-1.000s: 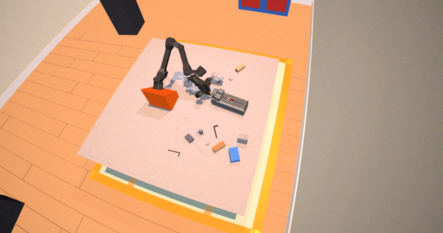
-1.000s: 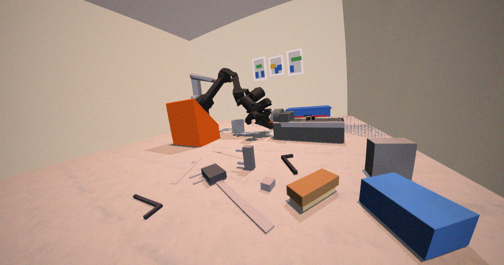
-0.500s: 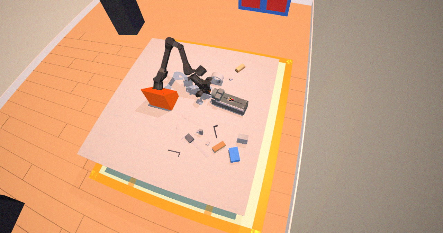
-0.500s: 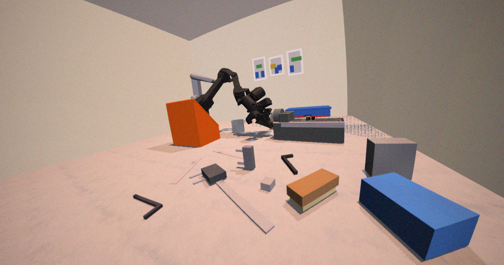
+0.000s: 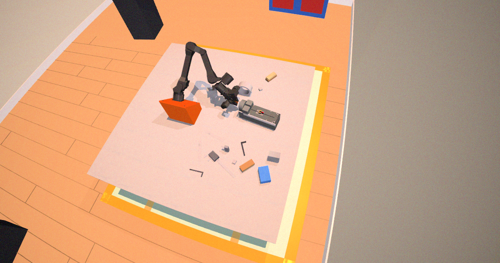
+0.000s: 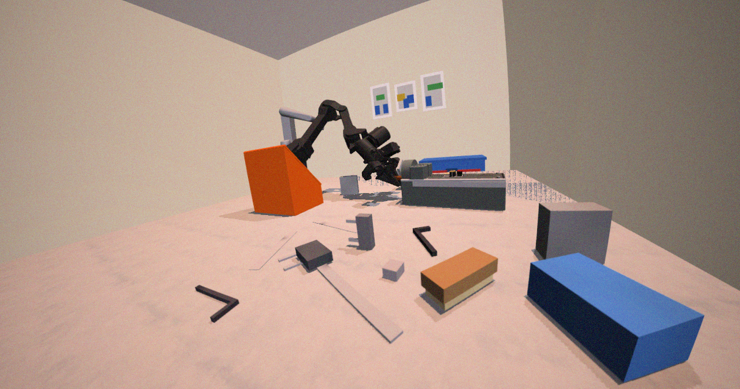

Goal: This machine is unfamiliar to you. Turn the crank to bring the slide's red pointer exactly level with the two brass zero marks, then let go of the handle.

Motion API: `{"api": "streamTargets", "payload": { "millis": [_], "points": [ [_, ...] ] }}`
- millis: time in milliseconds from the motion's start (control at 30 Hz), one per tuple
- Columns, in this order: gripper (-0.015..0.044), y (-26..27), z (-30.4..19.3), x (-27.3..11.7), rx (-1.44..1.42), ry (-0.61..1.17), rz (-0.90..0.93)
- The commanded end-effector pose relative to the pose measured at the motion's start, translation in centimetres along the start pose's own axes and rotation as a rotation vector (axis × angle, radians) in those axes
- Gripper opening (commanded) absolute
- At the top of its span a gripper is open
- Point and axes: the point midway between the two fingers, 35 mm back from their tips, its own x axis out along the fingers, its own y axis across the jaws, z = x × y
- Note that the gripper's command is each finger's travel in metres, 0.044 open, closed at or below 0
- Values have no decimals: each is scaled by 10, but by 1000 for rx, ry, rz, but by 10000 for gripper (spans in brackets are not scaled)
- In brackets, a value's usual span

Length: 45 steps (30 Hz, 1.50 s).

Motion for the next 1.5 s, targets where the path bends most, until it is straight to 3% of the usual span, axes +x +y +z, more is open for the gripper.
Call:
{"api": "streamTargets", "payload": {
  "millis": [0, 1467],
  "points": [
    [0, 7, 4, -5, -3, -8, 16],
    [0, -5, 35, -35, -5, -8, 15]
  ]
}}
